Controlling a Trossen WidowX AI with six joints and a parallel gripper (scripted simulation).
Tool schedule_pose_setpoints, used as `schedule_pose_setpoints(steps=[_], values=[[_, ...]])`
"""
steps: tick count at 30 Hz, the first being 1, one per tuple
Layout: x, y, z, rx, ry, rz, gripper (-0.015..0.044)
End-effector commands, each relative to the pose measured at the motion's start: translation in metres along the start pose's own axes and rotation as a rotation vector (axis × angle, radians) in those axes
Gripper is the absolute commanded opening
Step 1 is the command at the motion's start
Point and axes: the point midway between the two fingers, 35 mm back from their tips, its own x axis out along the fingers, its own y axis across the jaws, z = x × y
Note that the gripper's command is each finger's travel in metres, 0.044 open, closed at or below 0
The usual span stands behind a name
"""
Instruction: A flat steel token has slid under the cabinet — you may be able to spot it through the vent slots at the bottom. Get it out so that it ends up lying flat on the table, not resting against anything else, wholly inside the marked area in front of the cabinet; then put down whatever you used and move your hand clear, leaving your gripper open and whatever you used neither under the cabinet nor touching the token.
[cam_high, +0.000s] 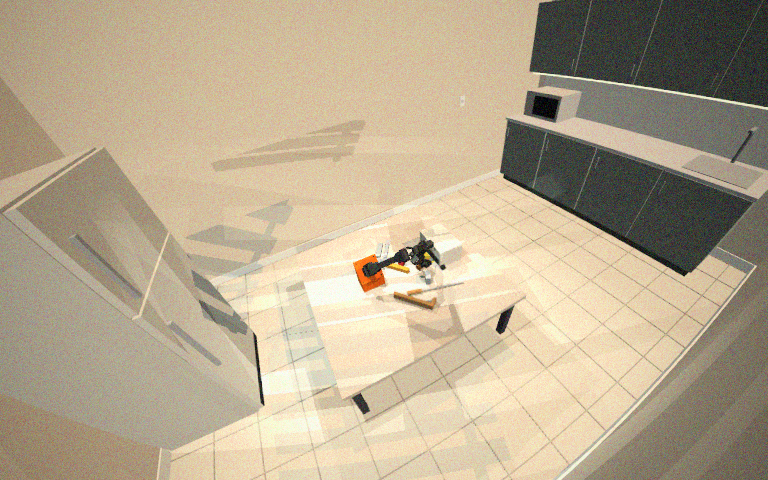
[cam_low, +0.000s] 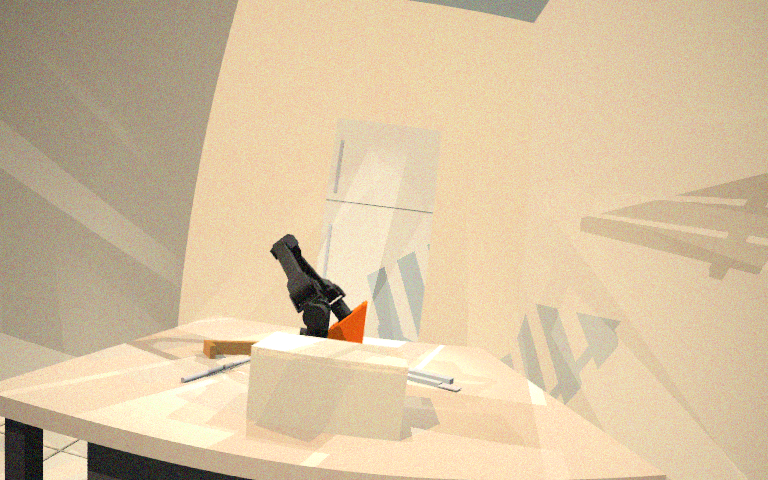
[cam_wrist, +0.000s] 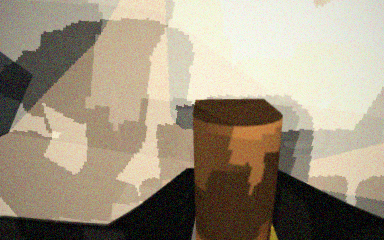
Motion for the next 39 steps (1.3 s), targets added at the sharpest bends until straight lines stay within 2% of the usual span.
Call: schedule_pose_setpoints(steps=[1, 39], values=[[0.001, -0.001, 0.005, -0.006, -0.003, -0.001, 0.0000], [0.001, 0.001, 0.041, -0.007, -0.005, -0.001, 0.0000]])
